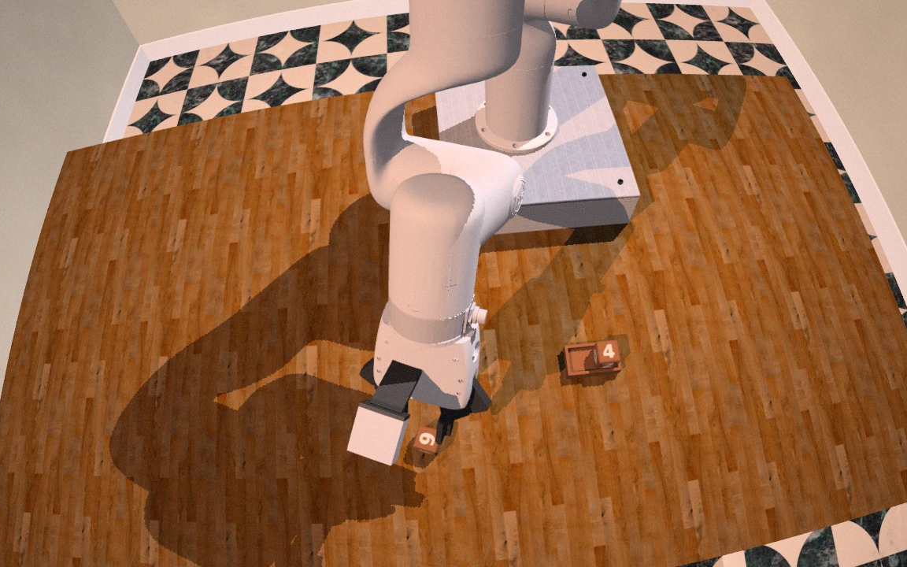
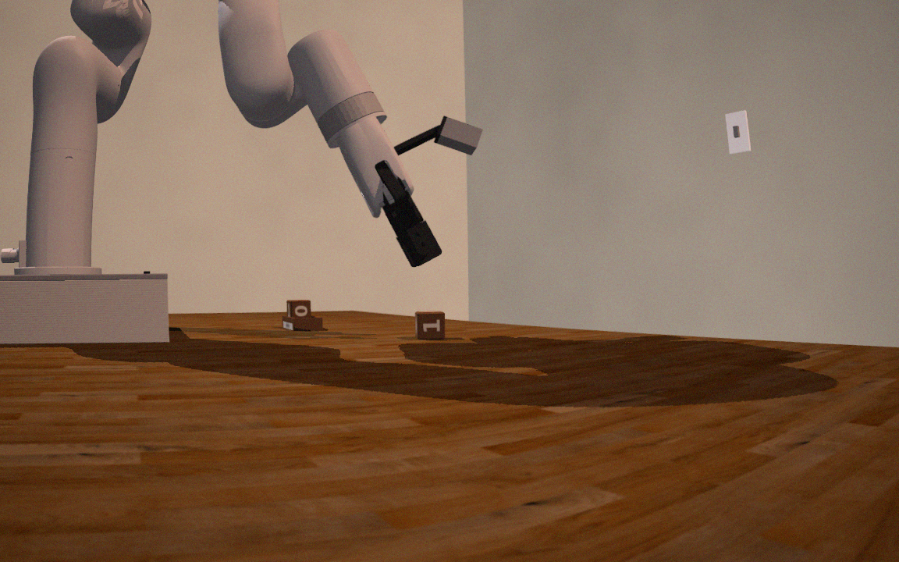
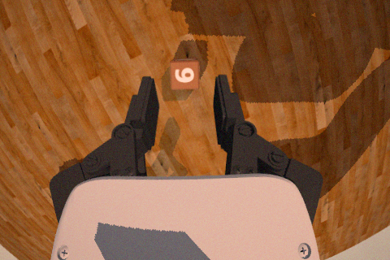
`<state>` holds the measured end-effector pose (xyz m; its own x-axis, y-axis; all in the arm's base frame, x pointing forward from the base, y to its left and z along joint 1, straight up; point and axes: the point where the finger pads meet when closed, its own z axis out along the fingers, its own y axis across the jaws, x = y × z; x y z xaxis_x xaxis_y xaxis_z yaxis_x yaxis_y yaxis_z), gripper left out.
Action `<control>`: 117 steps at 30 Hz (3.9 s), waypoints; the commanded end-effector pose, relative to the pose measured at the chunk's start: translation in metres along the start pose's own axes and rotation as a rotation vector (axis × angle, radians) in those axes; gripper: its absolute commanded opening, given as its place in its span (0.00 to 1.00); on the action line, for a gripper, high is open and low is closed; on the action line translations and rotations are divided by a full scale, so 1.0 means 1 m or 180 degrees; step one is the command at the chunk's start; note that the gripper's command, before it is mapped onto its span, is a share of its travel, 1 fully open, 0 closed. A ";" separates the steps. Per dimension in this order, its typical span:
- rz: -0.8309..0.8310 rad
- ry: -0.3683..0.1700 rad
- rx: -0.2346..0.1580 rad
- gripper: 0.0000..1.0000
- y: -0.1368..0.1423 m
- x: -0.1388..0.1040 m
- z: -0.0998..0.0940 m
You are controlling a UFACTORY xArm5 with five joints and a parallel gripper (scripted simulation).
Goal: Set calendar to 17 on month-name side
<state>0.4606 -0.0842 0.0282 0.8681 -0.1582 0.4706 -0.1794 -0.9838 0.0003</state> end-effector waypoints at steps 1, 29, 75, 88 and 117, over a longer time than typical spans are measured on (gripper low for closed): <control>-0.0008 0.0232 0.0000 0.47 0.000 0.000 0.003; -0.0028 0.1121 -0.0004 0.47 0.000 -0.004 0.003; -0.0028 0.1503 -0.0005 0.47 0.000 -0.015 0.012; -0.0029 0.1503 -0.0005 0.47 0.000 -0.024 0.030; -0.0029 0.1503 -0.0004 0.47 -0.001 -0.041 0.062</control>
<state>0.4530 -0.0822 -0.0440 0.5662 -0.0938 0.8189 -0.1736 -0.9848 0.0072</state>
